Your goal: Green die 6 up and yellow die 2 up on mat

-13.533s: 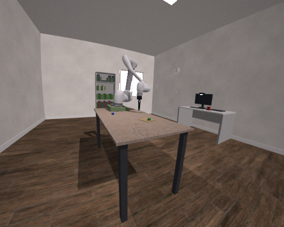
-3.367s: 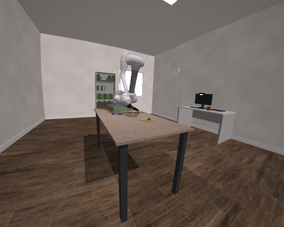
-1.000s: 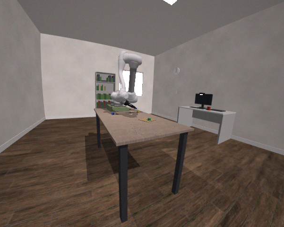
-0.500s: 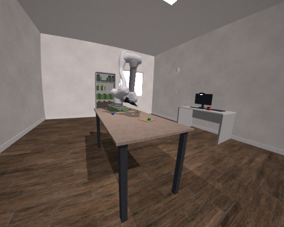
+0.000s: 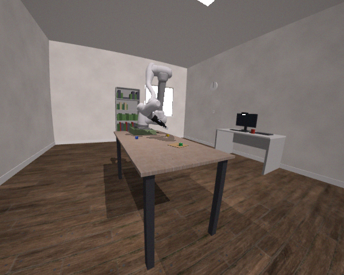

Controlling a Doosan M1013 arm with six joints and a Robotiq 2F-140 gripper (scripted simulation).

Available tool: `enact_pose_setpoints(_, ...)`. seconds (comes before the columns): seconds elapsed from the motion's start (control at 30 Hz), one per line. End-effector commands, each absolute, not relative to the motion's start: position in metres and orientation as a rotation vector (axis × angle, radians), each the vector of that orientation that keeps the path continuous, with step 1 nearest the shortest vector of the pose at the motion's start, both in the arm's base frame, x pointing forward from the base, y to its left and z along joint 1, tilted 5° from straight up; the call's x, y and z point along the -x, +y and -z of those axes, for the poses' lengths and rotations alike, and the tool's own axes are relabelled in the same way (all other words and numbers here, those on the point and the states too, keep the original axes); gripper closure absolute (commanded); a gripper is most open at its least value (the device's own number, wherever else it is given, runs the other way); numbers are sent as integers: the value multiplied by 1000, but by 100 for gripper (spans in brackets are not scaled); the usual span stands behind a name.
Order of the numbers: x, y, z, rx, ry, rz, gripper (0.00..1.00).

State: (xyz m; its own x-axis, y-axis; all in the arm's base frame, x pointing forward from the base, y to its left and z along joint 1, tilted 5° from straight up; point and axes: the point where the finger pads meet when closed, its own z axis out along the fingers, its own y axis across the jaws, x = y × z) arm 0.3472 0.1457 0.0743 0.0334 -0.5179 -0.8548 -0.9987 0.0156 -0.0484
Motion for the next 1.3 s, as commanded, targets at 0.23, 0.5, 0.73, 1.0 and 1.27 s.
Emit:
enact_pose_setpoints(0.23,-348,166,-89,1814,1809,-588,68)
enact_pose_setpoints(0.5,-346,176,-96,1938,1933,-443,68)
enact_pose_setpoints(0.73,-345,182,-99,1999,1997,-358,68)
enact_pose_setpoints(1.0,-345,195,-110,2123,2128,-133,68)
enact_pose_setpoints(1.27,-345,200,-114,2159,2170,-44,68)
